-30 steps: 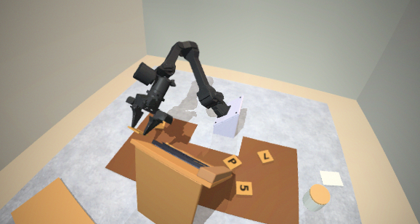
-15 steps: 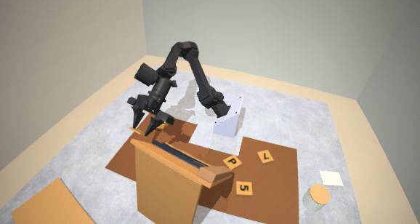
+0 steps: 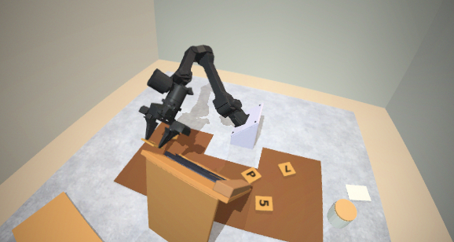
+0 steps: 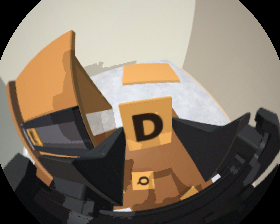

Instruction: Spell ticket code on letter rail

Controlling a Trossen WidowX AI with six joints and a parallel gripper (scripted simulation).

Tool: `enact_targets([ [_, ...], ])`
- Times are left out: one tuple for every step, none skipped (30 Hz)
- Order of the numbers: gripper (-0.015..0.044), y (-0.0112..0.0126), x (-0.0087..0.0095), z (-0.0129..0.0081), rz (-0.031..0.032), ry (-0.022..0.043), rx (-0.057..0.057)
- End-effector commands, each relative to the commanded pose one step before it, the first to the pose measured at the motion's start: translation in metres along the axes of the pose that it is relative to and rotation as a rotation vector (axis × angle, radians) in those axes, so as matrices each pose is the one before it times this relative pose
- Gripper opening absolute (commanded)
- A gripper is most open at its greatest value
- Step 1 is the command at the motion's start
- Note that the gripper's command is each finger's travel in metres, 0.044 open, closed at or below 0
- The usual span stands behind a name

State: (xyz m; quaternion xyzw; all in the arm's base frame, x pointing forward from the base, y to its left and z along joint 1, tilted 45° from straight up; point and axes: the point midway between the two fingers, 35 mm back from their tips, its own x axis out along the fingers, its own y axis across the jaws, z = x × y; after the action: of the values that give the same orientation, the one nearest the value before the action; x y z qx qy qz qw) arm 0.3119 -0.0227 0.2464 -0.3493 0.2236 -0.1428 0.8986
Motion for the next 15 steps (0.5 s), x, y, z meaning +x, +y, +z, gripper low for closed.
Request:
enact_targets([
  [0.0,0.00287,-0.00017,0.00028,-0.001,-0.00076,0.0036],
  [0.0,0.00051,-0.00001,0.00005,0.00003,0.00002,0.0],
  [0.0,0.00051,-0.00001,0.00005,0.00003,0.00002,0.0],
  [0.0,0.00051,-0.00001,0.00005,0.00003,0.00002,0.0],
  [0.0,0.0005,-0.00001,0.00005,0.00003,0.00002,0.0],
  [0.0,0.0005,-0.00001,0.00005,0.00003,0.00002,0.0],
  [0.0,0.0005,-0.00001,0.00004,0.00002,0.00002,0.0],
  [0.0,0.0005,-0.00001,0.00004,0.00002,0.00002,0.0],
  [0.0,0.0005,-0.00001,0.00004,0.00002,0.00002,0.0],
  [0.0,0.0005,-0.00001,0.00004,0.00002,0.00002,0.0],
  [0.0,0.0005,0.0,0.00003,0.00002,0.00002,0.0],
  [0.0,0.0005,0.0,0.00003,0.00002,0.00002,0.0],
  [0.0,0.0005,0.0,0.00003,0.00002,0.00002,0.0],
  [0.0,0.0005,0.0,0.00003,0.00002,0.00002,0.0],
  [0.0,0.0005,0.0,0.00003,0.00002,0.00002,0.0],
])
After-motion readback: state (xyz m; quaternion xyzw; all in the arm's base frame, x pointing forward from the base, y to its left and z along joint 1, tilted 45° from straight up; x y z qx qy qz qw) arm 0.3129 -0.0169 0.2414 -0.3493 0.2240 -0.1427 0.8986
